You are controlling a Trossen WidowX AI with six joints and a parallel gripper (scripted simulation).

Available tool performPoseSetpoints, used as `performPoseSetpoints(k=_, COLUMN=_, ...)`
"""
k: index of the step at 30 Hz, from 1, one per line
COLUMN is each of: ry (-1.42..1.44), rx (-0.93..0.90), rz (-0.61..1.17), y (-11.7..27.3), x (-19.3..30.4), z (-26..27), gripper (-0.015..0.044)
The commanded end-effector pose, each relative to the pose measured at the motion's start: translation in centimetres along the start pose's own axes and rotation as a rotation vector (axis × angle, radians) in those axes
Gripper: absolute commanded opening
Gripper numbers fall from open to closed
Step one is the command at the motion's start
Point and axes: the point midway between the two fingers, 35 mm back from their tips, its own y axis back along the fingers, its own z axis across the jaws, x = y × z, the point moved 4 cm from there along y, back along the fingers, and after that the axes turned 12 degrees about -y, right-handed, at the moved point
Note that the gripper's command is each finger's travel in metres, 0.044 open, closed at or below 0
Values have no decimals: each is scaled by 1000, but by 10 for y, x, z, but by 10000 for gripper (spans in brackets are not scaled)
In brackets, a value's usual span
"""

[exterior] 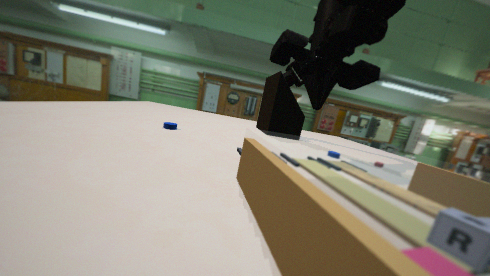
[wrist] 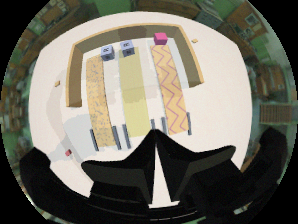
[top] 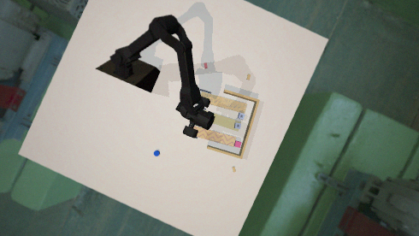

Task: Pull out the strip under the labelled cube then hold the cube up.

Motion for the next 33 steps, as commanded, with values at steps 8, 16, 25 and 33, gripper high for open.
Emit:
performPoseSetpoints(k=8, ry=62, rx=-30, rz=297, y=-29, x=-4, z=20, gripper=0)
performPoseSetpoints(k=16, ry=62, rx=-30, rz=297, y=-36, x=-2, z=20, gripper=0)
performPoseSetpoints(k=25, ry=62, rx=-29, rz=297, y=-50, x=1, z=21, gripper=0)
performPoseSetpoints(k=33, ry=62, rx=-29, rz=297, y=-63, x=5, z=22, gripper=0)
